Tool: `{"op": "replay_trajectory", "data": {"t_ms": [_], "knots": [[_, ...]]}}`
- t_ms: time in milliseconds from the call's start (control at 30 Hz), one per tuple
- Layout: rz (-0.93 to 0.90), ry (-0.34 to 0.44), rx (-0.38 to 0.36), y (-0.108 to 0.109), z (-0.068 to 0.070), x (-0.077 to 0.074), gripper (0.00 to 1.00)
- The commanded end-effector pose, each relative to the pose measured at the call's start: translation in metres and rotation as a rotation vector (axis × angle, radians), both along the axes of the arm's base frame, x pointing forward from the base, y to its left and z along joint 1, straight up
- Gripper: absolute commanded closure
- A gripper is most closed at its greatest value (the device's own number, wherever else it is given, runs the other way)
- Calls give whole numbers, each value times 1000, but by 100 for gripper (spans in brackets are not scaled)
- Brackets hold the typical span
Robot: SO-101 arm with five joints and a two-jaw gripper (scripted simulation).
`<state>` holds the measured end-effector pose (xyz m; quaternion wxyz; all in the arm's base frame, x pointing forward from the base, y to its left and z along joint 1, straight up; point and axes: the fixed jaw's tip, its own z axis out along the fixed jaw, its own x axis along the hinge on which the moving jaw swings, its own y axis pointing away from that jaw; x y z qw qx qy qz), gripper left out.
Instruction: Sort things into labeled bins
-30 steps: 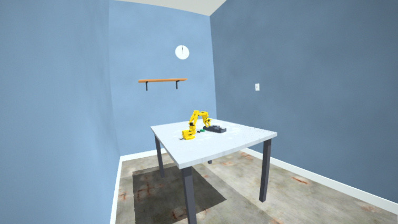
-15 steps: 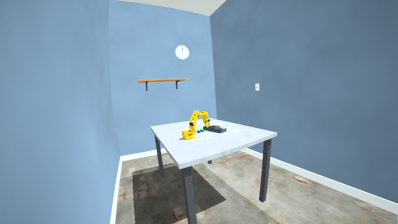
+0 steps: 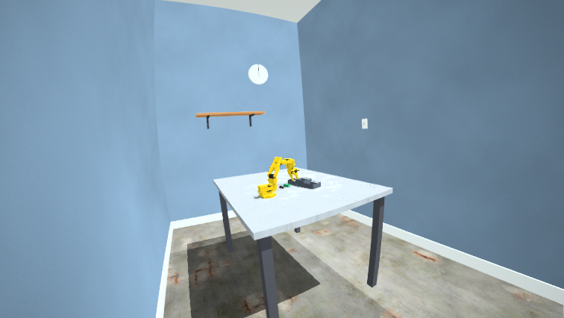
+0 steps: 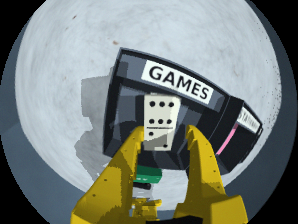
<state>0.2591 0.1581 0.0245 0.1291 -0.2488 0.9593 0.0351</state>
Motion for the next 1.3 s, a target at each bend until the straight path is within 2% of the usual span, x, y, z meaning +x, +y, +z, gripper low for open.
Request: {"op": "replay_trajectory", "data": {"t_ms": [0,300,567,633,933,1267], "knots": [[-1,-57,36,5,16,5,77],[-1,-57,36,5,20,4,77],[-1,-57,36,2,40,1,77],[-1,-57,36,2,40,1,77],[-1,-57,36,-1,61,-6,77],[-1,-57,36,-2,64,-7,77]]}}
